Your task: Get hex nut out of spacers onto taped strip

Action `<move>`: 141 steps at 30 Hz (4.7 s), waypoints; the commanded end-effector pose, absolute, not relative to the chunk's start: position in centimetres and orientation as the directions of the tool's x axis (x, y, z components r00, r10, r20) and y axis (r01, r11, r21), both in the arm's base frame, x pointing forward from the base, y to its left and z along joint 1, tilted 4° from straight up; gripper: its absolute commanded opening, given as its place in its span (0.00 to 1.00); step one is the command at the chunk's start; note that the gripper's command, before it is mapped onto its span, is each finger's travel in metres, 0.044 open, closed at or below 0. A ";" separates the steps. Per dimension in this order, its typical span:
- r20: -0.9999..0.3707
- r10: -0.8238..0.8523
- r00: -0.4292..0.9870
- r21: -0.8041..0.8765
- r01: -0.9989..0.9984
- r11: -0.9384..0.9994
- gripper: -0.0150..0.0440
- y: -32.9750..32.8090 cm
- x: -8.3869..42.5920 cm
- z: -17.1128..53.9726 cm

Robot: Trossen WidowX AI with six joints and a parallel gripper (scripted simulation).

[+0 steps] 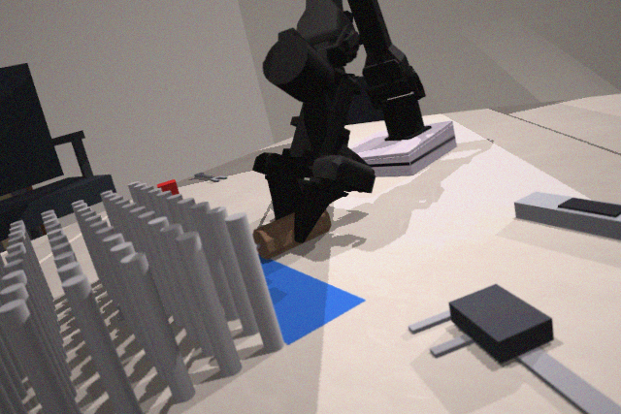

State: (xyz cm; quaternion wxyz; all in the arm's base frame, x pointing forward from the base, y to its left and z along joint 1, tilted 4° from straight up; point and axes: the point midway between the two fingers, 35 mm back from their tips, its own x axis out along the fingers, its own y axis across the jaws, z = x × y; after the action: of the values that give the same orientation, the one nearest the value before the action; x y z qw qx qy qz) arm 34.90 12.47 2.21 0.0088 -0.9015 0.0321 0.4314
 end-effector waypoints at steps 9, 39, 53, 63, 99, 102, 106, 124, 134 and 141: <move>-0.778 -0.050 0.626 0.009 -0.069 -0.998 0.25 12.5 34.0 2.2; -0.780 -0.049 0.624 0.008 -0.069 -0.998 0.25 12.6 31.8 2.0; -0.780 -0.049 0.624 0.008 -0.069 -0.998 0.25 12.7 30.7 1.9; -0.781 -0.049 0.623 0.008 -0.069 -0.998 0.25 12.8 29.9 1.8; -0.782 -0.049 0.621 0.008 -0.068 -0.998 0.25 13.0 26.9 1.5; -0.782 -0.049 0.621 0.008 -0.068 -0.998 0.25 13.0 26.7 1.5; -0.783 -0.049 0.621 0.008 -0.068 -0.998 0.25 13.0 26.4 1.4; -0.783 -0.048 0.620 0.007 -0.068 -0.998 0.25 13.1 25.0 1.3; -0.784 -0.048 0.619 0.007 -0.068 -0.998 0.25 13.1 24.4 1.3; -0.784 -0.048 0.619 0.007 -0.069 -0.998 0.25 13.2 24.5 1.6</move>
State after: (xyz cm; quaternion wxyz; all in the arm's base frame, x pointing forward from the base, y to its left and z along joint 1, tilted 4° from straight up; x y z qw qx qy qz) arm 24.37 13.11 1.27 0.0069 -0.8986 0.0321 0.4376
